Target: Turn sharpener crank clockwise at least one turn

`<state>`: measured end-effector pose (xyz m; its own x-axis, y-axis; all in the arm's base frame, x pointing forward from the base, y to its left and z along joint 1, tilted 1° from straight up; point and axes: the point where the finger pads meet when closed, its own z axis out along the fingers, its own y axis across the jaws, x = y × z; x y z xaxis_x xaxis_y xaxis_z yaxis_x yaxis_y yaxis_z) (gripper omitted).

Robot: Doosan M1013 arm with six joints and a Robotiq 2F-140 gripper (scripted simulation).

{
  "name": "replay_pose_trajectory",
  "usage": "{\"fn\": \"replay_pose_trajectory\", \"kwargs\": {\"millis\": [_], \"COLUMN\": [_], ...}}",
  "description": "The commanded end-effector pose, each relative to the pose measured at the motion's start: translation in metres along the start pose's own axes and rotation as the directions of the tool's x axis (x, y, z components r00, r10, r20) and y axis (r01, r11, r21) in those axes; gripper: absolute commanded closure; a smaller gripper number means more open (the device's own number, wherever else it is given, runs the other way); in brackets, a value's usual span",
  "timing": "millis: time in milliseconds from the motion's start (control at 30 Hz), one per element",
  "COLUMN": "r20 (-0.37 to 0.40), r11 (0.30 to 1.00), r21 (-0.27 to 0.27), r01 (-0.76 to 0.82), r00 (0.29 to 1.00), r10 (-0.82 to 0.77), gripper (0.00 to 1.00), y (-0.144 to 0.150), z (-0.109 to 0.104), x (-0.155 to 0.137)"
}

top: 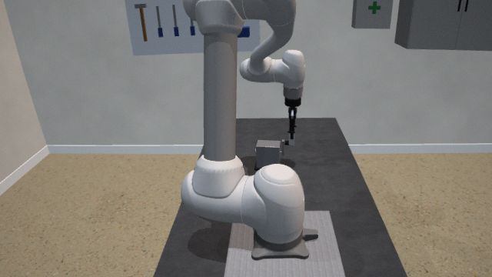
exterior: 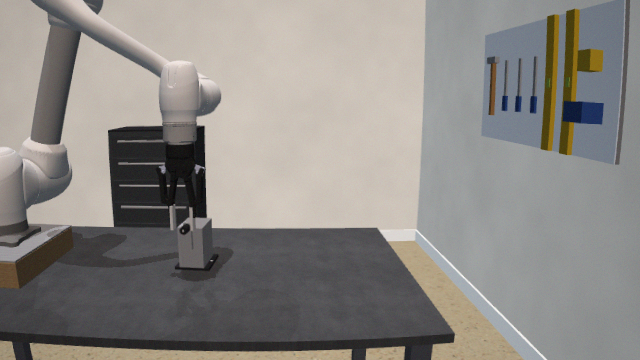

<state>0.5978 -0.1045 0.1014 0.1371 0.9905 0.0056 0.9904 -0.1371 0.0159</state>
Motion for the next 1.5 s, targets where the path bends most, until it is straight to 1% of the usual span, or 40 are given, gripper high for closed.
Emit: {"fn": "replay_pose_trajectory", "kwargs": {"millis": [0, 333, 667, 1467], "r20": [0.0, 0.0, 0.0, 0.0], "r11": [1.0, 1.0, 1.0, 1.0], "r21": [0.0, 0.0, 0.0, 0.0], "r01": [0.0, 0.0, 0.0, 0.0], "r00": [1.0, 1.0, 1.0, 1.0], "r10": [0.0, 0.0, 0.0, 0.0], "gripper": [0.68, 0.68, 0.68, 0.68], "y": [0.0, 0.0, 0.0, 0.0], "z": [0.003, 0.014, 0.019, 0.02], "x": [0.0, 0.0, 0.0, 0.0]}}
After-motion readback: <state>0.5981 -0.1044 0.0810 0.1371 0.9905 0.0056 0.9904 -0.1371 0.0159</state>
